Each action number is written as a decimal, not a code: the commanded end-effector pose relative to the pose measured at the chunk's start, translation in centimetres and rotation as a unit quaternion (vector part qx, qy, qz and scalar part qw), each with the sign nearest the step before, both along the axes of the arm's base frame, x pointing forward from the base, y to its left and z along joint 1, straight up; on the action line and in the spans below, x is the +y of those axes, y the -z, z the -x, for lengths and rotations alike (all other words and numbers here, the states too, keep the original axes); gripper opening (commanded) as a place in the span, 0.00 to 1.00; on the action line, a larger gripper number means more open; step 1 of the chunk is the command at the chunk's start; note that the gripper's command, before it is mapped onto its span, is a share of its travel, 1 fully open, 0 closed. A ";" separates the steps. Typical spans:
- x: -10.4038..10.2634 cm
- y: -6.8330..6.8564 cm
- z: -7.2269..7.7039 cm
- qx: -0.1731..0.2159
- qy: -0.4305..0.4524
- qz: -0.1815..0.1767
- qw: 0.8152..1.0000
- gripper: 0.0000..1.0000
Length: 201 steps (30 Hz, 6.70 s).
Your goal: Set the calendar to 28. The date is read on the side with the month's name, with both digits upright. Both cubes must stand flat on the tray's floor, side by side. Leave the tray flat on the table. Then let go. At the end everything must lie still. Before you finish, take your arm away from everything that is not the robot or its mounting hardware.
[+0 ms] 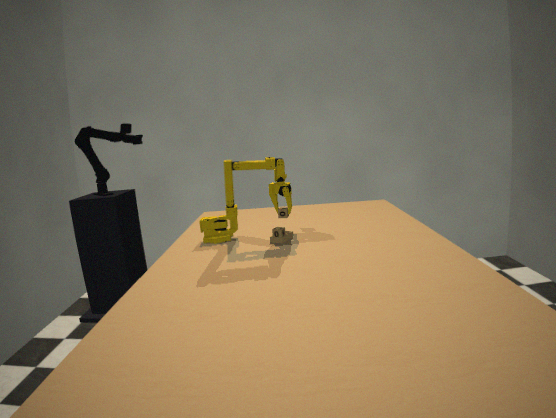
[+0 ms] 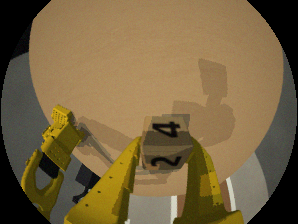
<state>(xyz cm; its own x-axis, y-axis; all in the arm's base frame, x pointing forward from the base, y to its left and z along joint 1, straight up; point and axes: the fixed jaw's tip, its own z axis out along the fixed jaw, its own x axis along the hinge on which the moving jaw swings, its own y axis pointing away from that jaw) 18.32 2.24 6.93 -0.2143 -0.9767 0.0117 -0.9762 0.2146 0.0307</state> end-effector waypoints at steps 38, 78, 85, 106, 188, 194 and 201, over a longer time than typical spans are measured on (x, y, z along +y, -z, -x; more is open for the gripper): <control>14.5 0.8 7.2 -0.033 -0.416 -0.021 0.908 0.00; 14.6 2.0 7.2 -0.033 -0.416 -0.021 0.908 0.00; 14.6 2.1 7.2 -0.033 -0.416 -0.021 0.908 0.00; 14.6 3.0 7.2 -0.033 -0.416 -0.020 0.908 0.00; 14.6 5.1 7.2 -0.033 -0.416 -0.021 0.908 0.04; 14.6 5.1 7.2 -0.033 -0.416 -0.021 0.908 0.15; 14.6 5.1 7.2 -0.033 -0.416 -0.021 0.908 0.17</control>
